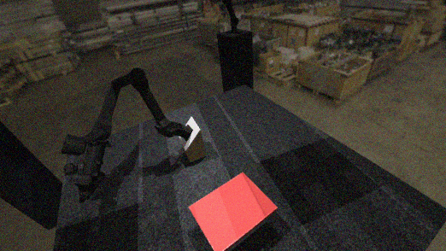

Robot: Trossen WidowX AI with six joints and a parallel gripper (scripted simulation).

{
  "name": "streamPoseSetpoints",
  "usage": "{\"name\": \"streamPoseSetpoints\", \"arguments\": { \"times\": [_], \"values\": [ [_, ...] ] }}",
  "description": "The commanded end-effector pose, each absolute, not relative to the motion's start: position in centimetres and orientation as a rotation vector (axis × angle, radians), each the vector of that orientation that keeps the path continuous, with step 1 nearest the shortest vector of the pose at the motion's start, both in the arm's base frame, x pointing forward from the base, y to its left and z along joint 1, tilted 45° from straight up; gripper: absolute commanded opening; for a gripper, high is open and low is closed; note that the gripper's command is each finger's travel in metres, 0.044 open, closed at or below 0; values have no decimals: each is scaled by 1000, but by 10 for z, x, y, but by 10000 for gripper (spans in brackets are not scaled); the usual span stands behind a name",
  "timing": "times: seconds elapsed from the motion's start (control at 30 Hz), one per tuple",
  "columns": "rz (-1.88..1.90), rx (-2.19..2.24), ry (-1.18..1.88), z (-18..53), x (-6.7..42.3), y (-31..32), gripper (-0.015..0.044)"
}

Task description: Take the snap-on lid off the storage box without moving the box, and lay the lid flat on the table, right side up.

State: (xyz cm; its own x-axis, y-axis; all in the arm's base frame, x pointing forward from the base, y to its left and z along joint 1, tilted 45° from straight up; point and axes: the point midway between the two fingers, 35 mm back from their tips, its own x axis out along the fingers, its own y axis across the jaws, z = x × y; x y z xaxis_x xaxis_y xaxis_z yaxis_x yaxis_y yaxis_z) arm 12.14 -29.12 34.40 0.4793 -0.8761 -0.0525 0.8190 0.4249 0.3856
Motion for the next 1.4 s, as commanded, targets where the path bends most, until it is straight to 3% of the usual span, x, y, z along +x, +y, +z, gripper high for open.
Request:
{"name": "streamPoseSetpoints", "arguments": {
  "times": [0.0,0.3,0.53,0.9,1.2,1.37],
  "values": [
    [-997,485,-166,330,159,-281,235],
    [-892,710,-63,272,238,-242,235],
    [-850,844,101,202,293,-176,235],
    [-818,860,267,130,315,-79,235],
    [-762,773,336,81,295,3,235],
    [-747,753,338,75,289,15,235]
  ]
}}
